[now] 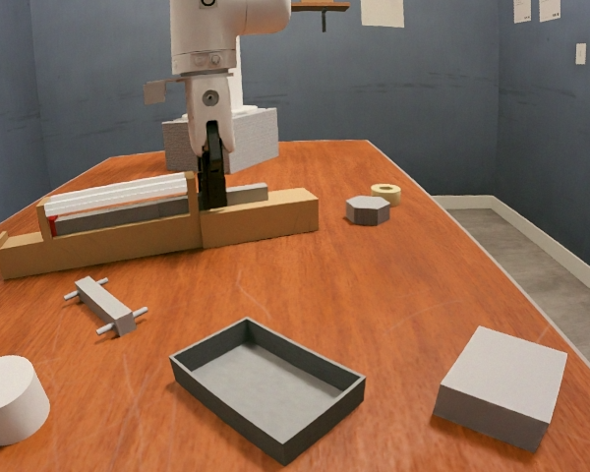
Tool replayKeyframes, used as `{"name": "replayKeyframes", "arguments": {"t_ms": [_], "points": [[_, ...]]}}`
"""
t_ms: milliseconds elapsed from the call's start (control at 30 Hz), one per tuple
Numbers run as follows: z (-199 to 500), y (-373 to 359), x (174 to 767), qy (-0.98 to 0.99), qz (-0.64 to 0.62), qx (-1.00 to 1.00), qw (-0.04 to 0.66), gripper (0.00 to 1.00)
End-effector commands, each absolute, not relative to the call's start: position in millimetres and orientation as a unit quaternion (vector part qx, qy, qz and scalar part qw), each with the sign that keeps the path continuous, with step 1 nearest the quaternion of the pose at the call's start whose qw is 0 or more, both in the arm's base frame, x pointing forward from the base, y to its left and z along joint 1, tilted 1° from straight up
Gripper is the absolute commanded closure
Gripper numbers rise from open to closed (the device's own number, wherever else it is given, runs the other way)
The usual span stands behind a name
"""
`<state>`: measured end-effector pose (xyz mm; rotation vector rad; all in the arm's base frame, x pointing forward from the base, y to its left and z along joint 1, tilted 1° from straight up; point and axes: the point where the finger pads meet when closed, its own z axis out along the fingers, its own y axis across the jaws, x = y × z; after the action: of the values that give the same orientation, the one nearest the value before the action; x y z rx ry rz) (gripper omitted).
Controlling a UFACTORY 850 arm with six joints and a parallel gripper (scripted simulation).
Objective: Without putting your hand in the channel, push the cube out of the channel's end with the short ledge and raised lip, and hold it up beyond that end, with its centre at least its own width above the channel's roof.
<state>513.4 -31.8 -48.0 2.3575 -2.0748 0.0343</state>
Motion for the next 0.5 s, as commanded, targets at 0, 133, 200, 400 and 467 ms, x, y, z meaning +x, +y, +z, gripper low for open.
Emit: {"name": "replayKeyframes", "arguments": {"t_ms": [0,133,200,400,467], "points": [[-47,-32,514,-0.661,0.012,0.751,0.0,0.61],[-47,-32,514,-0.661,0.012,0.751,0.0,0.61],[-47,-32,514,-0.661,0.012,0.751,0.0,0.61],[-44,-32,514,-0.661,0.012,0.751,0.0,0.61],[-30,-32,514,-0.661,0.012,0.751,0.0,0.61]]}}
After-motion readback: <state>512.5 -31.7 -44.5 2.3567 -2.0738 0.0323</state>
